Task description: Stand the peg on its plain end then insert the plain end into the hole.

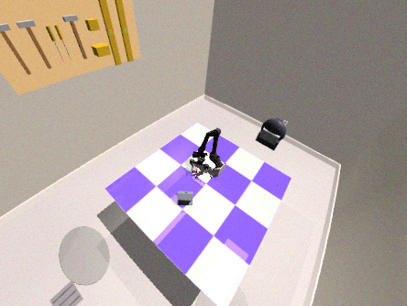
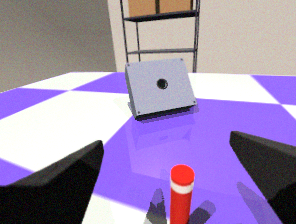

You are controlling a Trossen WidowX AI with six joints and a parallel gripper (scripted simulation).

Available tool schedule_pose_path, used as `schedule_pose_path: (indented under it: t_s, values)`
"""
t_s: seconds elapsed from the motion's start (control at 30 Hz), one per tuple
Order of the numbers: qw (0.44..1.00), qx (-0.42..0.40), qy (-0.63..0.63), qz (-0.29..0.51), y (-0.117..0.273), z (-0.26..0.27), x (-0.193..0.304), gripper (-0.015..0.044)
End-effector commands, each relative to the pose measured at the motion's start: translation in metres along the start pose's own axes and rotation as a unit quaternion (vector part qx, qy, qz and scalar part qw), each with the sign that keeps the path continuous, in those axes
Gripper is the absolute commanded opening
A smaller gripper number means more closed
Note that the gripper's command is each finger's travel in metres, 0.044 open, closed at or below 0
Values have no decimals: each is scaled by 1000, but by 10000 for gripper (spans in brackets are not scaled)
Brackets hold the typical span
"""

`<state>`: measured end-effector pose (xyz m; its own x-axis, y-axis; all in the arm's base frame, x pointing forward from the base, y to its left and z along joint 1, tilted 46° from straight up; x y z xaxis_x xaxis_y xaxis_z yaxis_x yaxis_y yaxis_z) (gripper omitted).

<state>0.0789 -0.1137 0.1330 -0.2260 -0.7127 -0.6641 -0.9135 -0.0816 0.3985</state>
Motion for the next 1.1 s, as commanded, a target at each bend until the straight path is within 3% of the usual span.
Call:
schedule_pose_path:
  t_s: [0.0, 0.27, 0.53, 0.83, 1.07]
  values:
    - [999, -26, 15, 20, -5, -8, -28, 440]
    - [999, -12, 27, 36, 0, -6, -86, 440]
    - [999, 51, 0, -9, 27, 10, -129, 440]
    - [998, 62, -11, -20, 33, 13, -134, 440]
    - [995, 24, -85, 49, 25, 6, -133, 440]
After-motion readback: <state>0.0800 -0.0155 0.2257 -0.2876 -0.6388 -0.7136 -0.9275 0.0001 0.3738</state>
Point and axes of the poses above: the point midway between the two fingers, 35 mm back from their tips, its own y axis back along the fingers, its own z axis across the jaws, x = y × z, the point moved 10 cm from there along y, back along the fingers, and after that the axes turned 2 degrees about -y, right-handed, at the moved point
